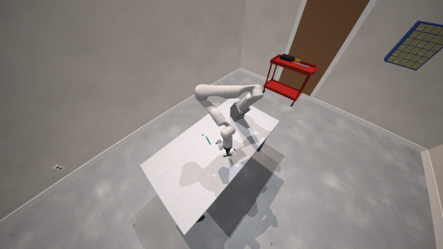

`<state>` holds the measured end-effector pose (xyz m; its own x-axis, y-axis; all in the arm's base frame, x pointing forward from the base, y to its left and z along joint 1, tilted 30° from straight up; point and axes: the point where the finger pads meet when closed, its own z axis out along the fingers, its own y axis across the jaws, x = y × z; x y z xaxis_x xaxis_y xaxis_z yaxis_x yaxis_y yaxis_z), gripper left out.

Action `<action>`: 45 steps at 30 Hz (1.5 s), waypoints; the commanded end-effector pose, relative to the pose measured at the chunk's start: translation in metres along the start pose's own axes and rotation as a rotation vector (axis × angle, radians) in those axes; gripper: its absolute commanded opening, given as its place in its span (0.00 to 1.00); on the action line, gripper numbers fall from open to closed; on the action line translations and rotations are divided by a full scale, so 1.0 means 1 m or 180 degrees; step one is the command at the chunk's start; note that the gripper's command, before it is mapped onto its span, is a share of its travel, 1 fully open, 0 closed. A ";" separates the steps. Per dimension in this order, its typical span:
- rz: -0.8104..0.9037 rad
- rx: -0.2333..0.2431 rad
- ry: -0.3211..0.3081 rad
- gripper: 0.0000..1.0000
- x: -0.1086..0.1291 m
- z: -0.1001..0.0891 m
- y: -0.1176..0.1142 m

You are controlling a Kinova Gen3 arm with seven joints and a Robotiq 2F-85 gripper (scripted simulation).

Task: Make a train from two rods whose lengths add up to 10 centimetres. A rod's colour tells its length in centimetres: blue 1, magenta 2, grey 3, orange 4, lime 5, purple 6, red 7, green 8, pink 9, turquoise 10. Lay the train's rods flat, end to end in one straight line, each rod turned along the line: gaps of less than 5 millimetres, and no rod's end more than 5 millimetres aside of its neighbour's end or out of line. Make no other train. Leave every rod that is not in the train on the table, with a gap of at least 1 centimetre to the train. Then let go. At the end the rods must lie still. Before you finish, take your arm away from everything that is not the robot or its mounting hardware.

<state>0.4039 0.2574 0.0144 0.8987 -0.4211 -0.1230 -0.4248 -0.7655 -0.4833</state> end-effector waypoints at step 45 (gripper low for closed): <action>-0.0001 -0.0001 -0.0006 0.24 -0.002 0.044 0.000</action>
<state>0.4065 0.2801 -0.0240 0.8990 -0.4195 -0.1254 -0.4247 -0.7660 -0.4826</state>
